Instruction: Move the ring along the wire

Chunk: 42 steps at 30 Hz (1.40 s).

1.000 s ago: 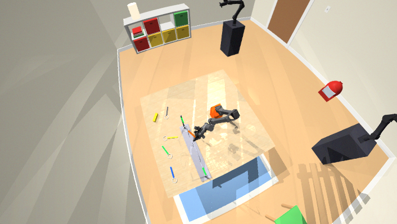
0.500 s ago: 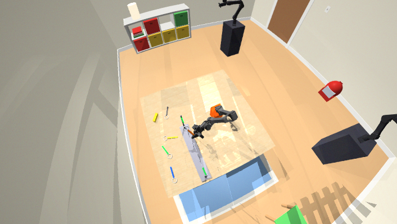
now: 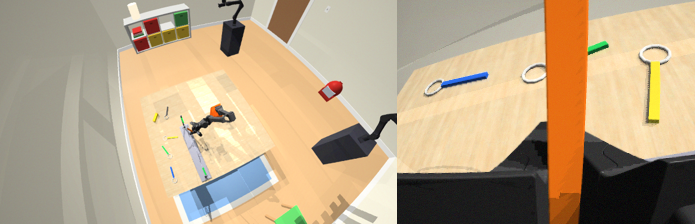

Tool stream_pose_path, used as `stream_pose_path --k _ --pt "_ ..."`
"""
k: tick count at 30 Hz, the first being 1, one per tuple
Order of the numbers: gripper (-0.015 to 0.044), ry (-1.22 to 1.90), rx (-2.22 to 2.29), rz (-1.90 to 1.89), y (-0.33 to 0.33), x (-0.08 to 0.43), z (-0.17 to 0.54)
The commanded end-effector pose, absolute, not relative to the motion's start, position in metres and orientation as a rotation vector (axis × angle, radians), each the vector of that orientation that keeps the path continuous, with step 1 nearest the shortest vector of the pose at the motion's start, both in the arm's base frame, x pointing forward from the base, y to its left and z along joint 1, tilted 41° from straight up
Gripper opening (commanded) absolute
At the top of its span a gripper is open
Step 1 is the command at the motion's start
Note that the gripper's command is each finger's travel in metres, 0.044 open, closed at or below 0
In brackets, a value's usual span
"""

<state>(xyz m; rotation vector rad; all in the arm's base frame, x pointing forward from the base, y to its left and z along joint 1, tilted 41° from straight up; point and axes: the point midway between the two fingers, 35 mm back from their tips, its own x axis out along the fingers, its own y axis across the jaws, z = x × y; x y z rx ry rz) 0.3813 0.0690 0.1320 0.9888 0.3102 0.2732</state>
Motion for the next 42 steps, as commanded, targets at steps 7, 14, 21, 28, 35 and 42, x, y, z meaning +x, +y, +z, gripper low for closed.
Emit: stream_pose_path --k 7,14,21,28,35,42 --pt "-0.015 0.338 0.844 0.24 0.051 0.379 0.109" --pt "-0.015 0.347 0.781 0.227 0.039 0.379 0.098" --pt "-0.015 0.35 0.755 0.222 0.032 0.378 0.092" --pt "-0.015 0.352 0.745 0.219 0.026 0.378 0.086" --pt "-0.015 0.352 0.742 0.218 0.02 0.377 0.081" --pt "-0.015 0.351 0.741 0.218 0.015 0.377 0.077"
